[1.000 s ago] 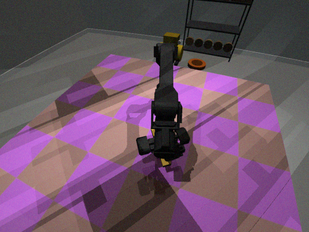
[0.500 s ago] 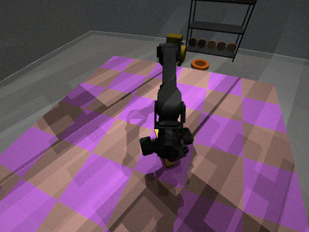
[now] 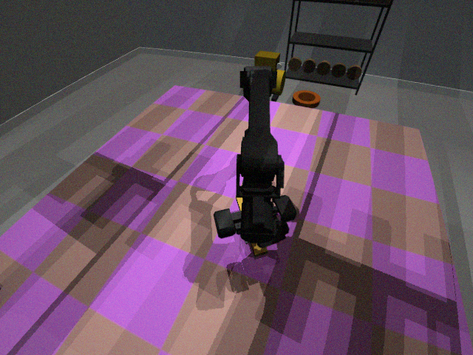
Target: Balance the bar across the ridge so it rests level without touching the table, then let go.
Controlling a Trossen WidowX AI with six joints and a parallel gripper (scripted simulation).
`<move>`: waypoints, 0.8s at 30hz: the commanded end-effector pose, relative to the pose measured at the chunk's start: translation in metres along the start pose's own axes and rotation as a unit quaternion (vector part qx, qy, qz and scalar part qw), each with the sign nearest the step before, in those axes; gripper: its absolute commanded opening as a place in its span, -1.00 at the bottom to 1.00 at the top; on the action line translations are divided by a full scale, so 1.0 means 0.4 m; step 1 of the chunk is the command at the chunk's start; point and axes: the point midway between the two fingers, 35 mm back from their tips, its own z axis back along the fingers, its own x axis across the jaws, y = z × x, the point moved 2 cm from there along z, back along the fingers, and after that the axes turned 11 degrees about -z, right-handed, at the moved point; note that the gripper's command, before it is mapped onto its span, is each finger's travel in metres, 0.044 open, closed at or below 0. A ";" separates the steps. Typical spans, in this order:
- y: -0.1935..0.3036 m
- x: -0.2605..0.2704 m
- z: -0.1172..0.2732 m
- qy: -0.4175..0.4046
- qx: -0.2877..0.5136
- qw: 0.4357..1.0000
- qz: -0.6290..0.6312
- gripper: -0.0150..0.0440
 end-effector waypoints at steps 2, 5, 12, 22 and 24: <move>0.000 0.000 0.000 0.000 0.000 1.000 0.000 -0.40; 0.000 0.000 0.000 0.000 0.000 1.000 0.000 -0.14; 0.000 0.000 0.000 0.000 0.000 1.000 0.000 0.07; 0.000 0.000 0.000 0.000 0.000 1.000 0.000 0.08; 0.000 0.000 0.000 0.000 0.000 1.000 0.000 0.08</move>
